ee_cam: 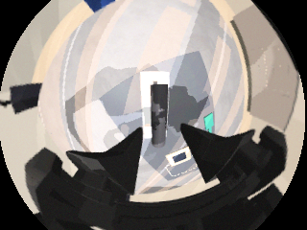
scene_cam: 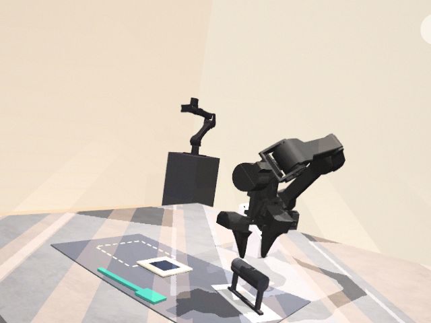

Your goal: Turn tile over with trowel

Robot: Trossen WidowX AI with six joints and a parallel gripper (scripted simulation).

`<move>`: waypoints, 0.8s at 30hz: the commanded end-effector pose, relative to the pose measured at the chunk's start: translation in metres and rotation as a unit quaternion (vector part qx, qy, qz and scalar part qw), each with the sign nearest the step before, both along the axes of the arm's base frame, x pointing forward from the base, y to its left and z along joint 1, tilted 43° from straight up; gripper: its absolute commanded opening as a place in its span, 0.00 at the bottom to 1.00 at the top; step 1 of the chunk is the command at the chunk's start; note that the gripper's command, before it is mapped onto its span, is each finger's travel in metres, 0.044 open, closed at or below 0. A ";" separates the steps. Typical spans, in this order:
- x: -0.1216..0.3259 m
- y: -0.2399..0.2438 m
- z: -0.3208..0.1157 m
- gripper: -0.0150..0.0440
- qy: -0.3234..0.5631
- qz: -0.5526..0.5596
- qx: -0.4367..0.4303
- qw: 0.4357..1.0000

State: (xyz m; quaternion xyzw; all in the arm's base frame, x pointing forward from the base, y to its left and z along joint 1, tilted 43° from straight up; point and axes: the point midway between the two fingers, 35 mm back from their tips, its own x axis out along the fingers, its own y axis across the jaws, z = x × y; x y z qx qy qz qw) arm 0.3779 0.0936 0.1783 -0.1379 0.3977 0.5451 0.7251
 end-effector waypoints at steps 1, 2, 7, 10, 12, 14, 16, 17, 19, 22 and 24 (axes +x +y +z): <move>0.000 -0.002 0.002 0.76 0.000 0.000 0.000 1.000; -0.001 -0.006 0.006 0.76 0.000 0.000 0.000 1.000; -0.003 -0.004 0.003 0.76 -0.005 -0.004 -0.020 1.000; -0.008 0.002 -0.005 0.76 -0.018 -0.015 -0.058 0.998; -0.011 0.006 -0.009 0.76 -0.029 -0.025 -0.082 0.996; -0.013 0.009 -0.014 0.76 -0.042 -0.036 -0.104 0.993; -0.015 0.012 -0.017 0.76 -0.055 -0.050 -0.124 0.990; -0.017 0.014 -0.019 0.76 -0.063 -0.057 -0.133 0.988; -0.019 0.016 -0.022 0.76 -0.078 -0.073 -0.149 0.983; -0.022 0.020 -0.025 0.76 -0.103 -0.101 -0.170 0.975; -0.024 0.022 -0.026 0.76 -0.120 -0.121 -0.181 0.969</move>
